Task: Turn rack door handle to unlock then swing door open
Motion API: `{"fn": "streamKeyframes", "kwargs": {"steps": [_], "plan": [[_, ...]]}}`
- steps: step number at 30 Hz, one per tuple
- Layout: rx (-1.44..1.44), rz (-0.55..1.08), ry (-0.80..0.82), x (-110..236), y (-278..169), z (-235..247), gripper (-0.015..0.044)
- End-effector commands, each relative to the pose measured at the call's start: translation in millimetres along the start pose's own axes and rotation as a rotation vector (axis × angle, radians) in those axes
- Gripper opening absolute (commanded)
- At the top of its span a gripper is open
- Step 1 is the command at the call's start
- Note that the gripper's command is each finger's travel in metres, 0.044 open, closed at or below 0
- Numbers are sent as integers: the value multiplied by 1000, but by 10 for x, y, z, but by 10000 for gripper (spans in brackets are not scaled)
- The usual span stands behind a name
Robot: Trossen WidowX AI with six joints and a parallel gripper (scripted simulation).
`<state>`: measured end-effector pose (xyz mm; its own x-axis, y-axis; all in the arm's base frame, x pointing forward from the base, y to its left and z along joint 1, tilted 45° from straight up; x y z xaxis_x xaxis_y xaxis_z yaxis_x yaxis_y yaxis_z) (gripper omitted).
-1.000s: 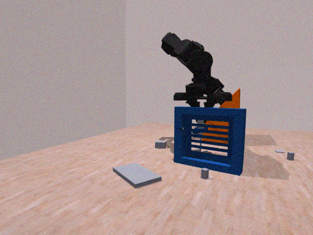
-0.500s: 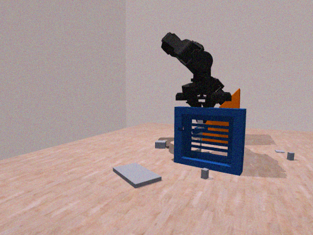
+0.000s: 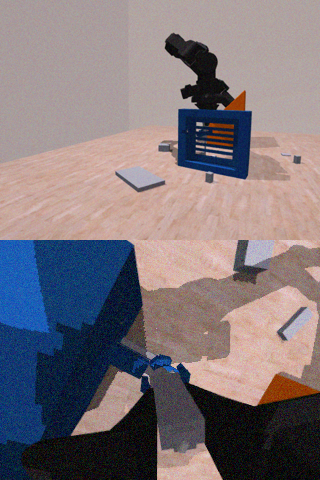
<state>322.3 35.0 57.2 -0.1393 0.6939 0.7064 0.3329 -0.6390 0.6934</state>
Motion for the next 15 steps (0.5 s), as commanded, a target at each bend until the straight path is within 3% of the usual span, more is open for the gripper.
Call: {"fn": "streamKeyframes", "kwargs": {"steps": [1, 15], "plan": [[-244, 2, -1, -11, -2, 0, 13], [-934, 2, -2, -11, -2, 0, 13]]}}
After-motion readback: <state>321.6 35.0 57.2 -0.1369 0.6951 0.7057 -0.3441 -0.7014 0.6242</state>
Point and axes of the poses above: the point midway between the two fingers, 35 mm back from their tips, its own x axis back along the fingers, its own z axis across the jaws, y = z × x, the point moved 5 cm from there along x, back along the fingers, and after that the axes turned 14 degrees about -x, right-handed, at the moved point
